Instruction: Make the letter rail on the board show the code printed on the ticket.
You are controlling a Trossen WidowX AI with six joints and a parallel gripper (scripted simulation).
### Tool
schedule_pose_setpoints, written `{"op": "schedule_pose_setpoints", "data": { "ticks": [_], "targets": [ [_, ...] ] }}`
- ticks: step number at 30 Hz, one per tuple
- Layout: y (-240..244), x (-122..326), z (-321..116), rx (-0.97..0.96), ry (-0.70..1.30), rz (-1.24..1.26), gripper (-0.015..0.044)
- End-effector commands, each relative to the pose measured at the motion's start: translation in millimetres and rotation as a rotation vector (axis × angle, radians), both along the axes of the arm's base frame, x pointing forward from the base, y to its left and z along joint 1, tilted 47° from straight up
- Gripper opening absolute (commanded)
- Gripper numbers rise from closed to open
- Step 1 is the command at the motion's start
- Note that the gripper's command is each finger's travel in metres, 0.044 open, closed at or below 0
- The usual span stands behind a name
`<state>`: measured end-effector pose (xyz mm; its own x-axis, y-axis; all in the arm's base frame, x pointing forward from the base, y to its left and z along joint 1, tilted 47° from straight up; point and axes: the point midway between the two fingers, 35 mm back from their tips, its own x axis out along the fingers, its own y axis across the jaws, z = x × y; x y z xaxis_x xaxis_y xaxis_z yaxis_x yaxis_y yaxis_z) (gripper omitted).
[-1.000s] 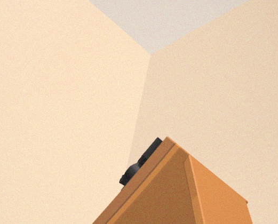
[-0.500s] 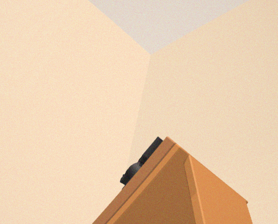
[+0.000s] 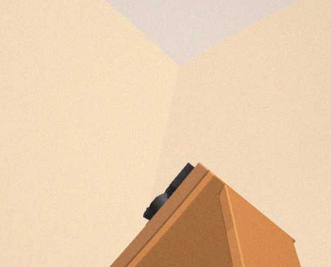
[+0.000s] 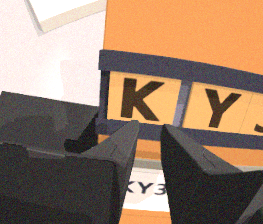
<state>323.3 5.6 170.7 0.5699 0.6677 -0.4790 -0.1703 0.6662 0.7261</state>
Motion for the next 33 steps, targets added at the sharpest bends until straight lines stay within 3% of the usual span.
{"op": "schedule_pose_setpoints", "data": {
  "ticks": [1, 10, 26, 33],
  "targets": [
    [0.1, 0.0, -0.1, 0.000, 0.000, 0.000, 0.0000],
    [0.7, 1.9, 0.9, -0.004, 0.015, 0.012, 0.0000],
    [29.7, 20.5, 29.3, -0.081, 0.365, 0.398, 0.0000],
    [31.1, 19.8, 30.7, -0.082, 0.379, 0.418, 0.0000]
  ]
}}
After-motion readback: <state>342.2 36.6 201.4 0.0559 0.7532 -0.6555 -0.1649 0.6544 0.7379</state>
